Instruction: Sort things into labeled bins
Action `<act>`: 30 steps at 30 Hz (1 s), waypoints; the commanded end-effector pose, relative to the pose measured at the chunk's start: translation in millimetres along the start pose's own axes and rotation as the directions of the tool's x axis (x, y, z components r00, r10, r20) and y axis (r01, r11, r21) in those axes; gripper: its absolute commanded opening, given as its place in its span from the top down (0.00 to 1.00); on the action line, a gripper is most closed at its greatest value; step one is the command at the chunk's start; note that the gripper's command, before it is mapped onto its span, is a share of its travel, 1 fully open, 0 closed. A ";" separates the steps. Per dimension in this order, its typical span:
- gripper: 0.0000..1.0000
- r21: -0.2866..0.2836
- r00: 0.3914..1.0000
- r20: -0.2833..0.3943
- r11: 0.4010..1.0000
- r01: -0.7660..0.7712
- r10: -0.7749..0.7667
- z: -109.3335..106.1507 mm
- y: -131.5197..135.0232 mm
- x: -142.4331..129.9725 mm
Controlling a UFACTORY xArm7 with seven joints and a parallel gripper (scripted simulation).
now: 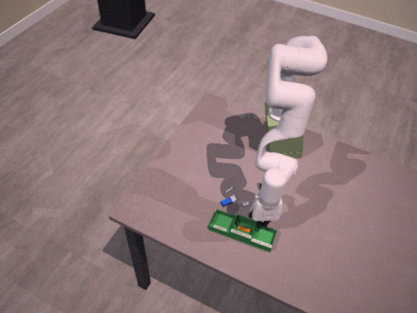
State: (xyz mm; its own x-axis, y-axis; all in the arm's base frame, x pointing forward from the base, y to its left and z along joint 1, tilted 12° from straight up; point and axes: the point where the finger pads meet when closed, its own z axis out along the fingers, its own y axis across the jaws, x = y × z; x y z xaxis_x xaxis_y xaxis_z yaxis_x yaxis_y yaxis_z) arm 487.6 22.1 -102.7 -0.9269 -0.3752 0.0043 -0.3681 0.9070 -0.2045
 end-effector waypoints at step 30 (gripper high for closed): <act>1.00 0.005 0.605 -0.009 0.605 0.796 -0.796 -0.1 14.1 -19.8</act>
State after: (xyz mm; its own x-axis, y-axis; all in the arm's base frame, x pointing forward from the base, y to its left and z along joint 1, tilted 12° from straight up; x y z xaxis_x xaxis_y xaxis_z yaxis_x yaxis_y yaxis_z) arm 499.2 41.7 -106.9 -0.3909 -0.9054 0.1658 -0.9175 0.3688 -0.1492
